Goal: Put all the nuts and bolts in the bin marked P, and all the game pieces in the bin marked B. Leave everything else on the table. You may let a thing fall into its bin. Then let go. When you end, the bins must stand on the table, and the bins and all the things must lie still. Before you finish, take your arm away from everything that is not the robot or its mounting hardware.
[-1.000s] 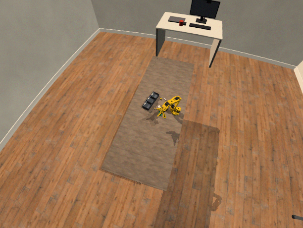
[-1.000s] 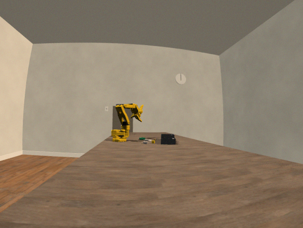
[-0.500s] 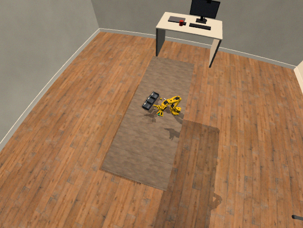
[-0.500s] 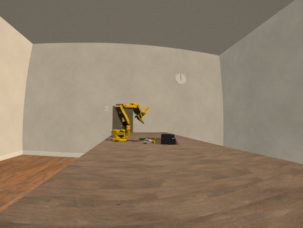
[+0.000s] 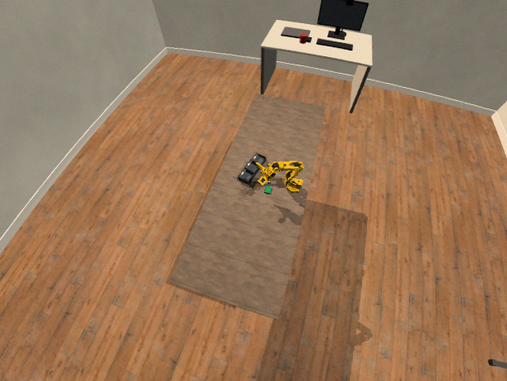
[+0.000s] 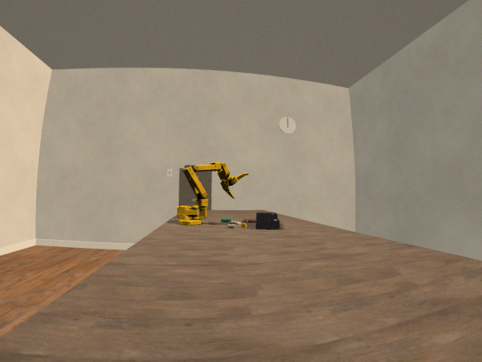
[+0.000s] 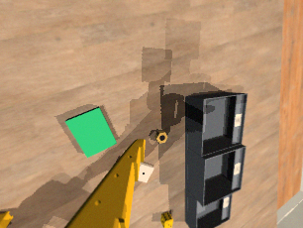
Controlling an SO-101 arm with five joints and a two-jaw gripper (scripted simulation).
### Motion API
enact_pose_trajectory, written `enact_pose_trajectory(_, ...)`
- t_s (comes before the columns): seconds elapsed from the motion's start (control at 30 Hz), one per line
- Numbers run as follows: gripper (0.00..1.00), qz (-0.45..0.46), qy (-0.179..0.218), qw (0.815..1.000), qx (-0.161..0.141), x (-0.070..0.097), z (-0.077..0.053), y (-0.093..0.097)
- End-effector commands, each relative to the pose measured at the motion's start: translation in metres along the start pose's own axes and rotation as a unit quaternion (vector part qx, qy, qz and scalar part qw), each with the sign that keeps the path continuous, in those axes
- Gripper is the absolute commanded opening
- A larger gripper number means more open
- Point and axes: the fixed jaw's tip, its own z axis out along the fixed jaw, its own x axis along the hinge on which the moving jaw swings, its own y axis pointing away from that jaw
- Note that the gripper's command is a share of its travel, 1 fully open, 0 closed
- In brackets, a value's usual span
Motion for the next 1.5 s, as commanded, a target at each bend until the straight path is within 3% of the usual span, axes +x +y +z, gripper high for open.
enact_pose_trajectory(0.0, 1.00, 0.103, 0.025, 0.994, 0.005, 0.012, -0.008, -0.013)
enact_pose_trajectory(0.2, 1.00, 0.242, 0.071, 0.968, 0.004, 0.035, -0.013, -0.018)
enact_pose_trajectory(0.3, 1.00, 0.331, 0.100, 0.938, 0.005, 0.049, -0.017, -0.020)
enact_pose_trajectory(0.4, 1.00, 0.335, 0.101, 0.937, 0.005, 0.050, -0.018, -0.020)
enact_pose_trajectory(0.67, 1.00, 0.510, 0.155, 0.846, 0.014, 0.078, -0.029, -0.020)
enact_pose_trajectory(0.83, 1.00, 0.562, 0.171, 0.809, 0.018, 0.087, -0.033, -0.019)
enact_pose_trajectory(1.07, 1.00, 0.580, 0.177, 0.795, 0.020, 0.090, -0.034, -0.019)
enact_pose_trajectory(1.47, 1.00, 0.581, 0.177, 0.794, 0.020, 0.090, -0.034, -0.019)
